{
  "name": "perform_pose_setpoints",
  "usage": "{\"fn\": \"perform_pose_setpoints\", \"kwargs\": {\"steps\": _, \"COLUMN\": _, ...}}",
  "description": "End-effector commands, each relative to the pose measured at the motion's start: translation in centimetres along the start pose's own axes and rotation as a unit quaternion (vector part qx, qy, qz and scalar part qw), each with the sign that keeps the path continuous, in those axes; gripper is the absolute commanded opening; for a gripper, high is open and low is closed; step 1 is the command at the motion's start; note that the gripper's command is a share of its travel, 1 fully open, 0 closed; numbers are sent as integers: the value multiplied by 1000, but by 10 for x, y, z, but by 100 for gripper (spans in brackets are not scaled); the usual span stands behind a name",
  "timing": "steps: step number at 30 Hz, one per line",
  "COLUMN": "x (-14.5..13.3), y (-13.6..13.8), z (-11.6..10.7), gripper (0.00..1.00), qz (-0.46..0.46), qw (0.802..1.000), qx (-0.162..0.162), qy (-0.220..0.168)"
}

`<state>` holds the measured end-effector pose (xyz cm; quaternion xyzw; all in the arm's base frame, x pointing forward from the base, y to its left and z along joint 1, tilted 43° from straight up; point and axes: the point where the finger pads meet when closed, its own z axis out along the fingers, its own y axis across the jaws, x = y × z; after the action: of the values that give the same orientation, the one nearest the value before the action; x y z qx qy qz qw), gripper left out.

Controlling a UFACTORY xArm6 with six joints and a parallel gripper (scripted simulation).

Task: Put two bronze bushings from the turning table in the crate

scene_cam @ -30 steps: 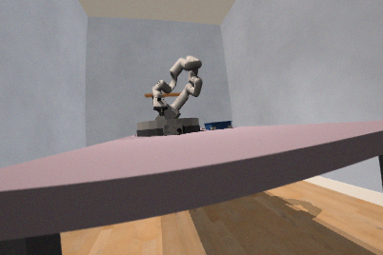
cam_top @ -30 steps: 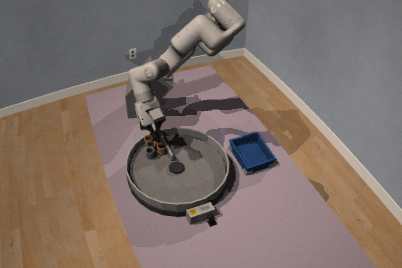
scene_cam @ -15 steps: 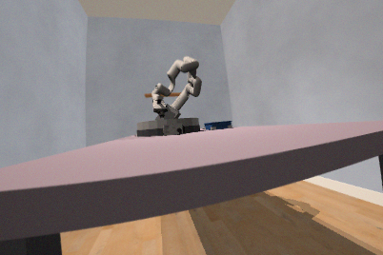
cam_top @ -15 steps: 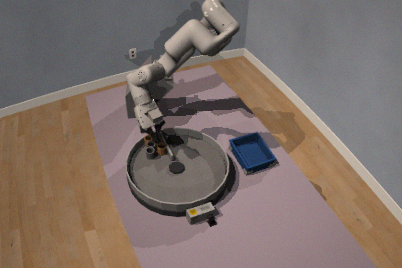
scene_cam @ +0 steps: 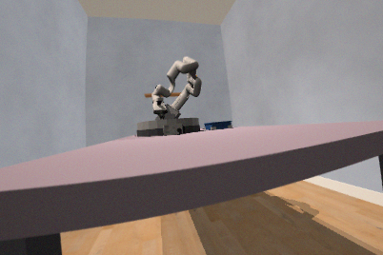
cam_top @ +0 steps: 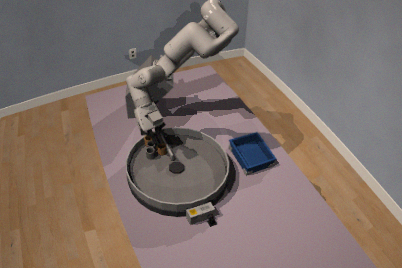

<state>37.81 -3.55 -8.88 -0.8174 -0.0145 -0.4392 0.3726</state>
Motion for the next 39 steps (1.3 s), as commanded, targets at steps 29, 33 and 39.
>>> {"fn": "perform_pose_setpoints", "kwargs": {"steps": 29, "x": -15, "y": 1, "z": 19, "gripper": 10, "qz": -1, "qw": 1000, "qx": -1, "qy": 1}}
{"fn": "perform_pose_setpoints", "kwargs": {"steps": 33, "x": -15, "y": 1, "z": 19, "gripper": 10, "qz": -1, "qw": 1000, "qx": -1, "qy": 1}}
{"fn": "perform_pose_setpoints", "kwargs": {"steps": 39, "x": -15, "y": 1, "z": 19, "gripper": 0, "qz": -1, "qw": 1000, "qx": -1, "qy": 1}}
